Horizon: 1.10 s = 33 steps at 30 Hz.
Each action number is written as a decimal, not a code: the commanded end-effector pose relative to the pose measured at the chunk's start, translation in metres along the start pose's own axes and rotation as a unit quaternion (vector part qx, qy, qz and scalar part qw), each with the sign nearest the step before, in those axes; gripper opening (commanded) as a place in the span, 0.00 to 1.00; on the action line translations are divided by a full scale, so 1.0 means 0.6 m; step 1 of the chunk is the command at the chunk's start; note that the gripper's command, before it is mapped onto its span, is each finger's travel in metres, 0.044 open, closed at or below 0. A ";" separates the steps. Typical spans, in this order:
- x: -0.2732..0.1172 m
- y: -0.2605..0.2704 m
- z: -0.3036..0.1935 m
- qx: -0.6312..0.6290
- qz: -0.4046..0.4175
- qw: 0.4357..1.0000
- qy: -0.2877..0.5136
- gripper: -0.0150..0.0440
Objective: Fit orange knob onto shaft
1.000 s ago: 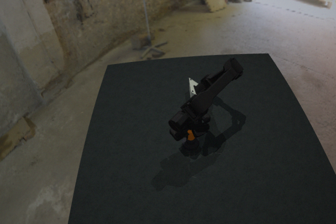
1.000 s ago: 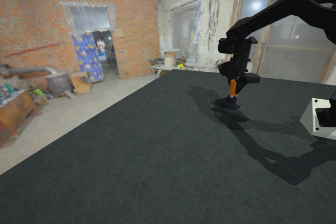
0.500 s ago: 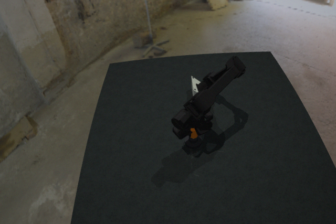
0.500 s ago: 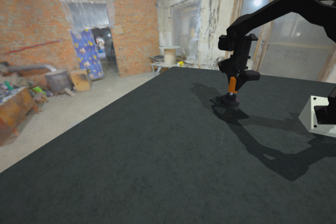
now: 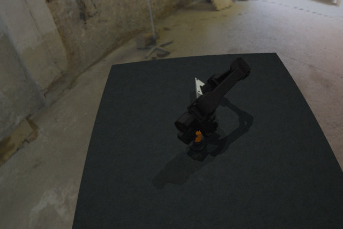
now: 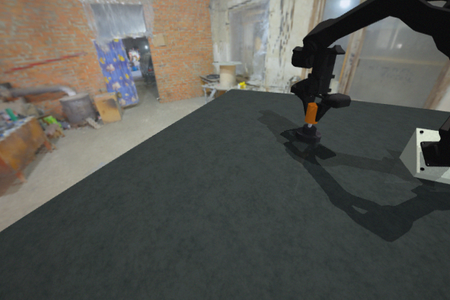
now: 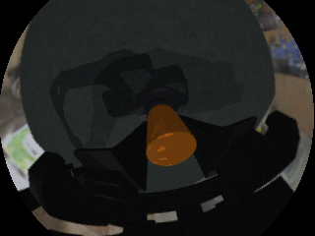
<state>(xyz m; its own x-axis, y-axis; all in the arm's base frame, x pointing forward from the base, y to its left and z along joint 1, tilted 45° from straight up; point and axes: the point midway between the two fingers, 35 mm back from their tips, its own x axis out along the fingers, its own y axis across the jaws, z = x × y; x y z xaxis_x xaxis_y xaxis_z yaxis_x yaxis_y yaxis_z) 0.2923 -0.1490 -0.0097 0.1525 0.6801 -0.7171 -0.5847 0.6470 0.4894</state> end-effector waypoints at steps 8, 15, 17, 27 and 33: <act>-0.004 0.003 0.003 -0.004 -0.001 1.000 0.000 0.25; -0.005 0.001 0.004 -0.004 -0.001 1.000 0.000 0.25; -0.005 0.001 0.003 -0.004 -0.001 1.000 0.000 0.25; 0.003 0.002 0.001 -0.004 -0.001 1.000 0.000 0.25; 0.003 0.002 0.001 -0.004 -0.001 1.000 0.000 0.25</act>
<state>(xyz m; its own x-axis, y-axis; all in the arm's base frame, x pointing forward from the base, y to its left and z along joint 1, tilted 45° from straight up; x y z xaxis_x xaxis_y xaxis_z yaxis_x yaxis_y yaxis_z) 0.2913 -0.1471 -0.0106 0.1494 0.6805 -0.7174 -0.5874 0.6447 0.4892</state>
